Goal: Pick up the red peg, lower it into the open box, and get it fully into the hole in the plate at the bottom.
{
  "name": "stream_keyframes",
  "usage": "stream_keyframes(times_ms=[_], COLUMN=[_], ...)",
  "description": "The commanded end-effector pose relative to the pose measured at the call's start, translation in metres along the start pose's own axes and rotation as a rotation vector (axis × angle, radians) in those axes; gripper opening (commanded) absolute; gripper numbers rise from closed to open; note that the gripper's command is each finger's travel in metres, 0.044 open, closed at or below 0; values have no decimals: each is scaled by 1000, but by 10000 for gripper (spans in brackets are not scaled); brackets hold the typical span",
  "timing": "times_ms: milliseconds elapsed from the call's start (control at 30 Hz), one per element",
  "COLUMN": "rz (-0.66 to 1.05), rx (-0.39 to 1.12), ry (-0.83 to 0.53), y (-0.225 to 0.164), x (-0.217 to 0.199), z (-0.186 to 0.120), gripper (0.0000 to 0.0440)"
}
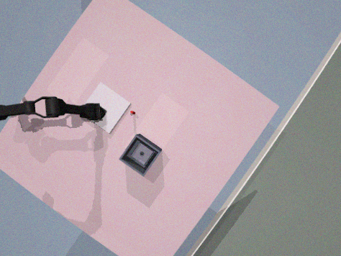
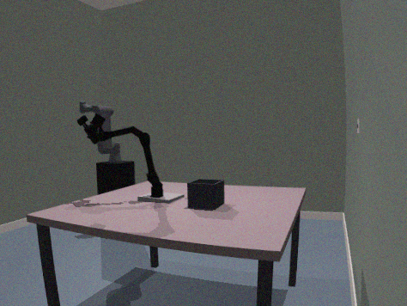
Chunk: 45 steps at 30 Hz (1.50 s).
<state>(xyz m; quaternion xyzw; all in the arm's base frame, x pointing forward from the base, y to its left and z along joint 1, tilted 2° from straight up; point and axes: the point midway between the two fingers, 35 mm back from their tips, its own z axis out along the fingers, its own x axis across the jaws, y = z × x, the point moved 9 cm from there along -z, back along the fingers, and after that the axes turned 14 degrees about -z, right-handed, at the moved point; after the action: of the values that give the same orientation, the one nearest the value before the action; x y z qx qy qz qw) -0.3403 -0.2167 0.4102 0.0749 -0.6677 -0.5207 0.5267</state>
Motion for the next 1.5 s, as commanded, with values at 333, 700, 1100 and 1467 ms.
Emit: stream_keyframes(times_ms=[333, 700, 1100, 1467], rz=[167, 297, 429, 536], rx=[183, 361, 579, 804], ry=[231, 401, 561, 688], y=[34, 71, 115, 156], x=[29, 36, 29, 13], z=[-84, -148, -207, -251], gripper=[440, 440, 440, 440])
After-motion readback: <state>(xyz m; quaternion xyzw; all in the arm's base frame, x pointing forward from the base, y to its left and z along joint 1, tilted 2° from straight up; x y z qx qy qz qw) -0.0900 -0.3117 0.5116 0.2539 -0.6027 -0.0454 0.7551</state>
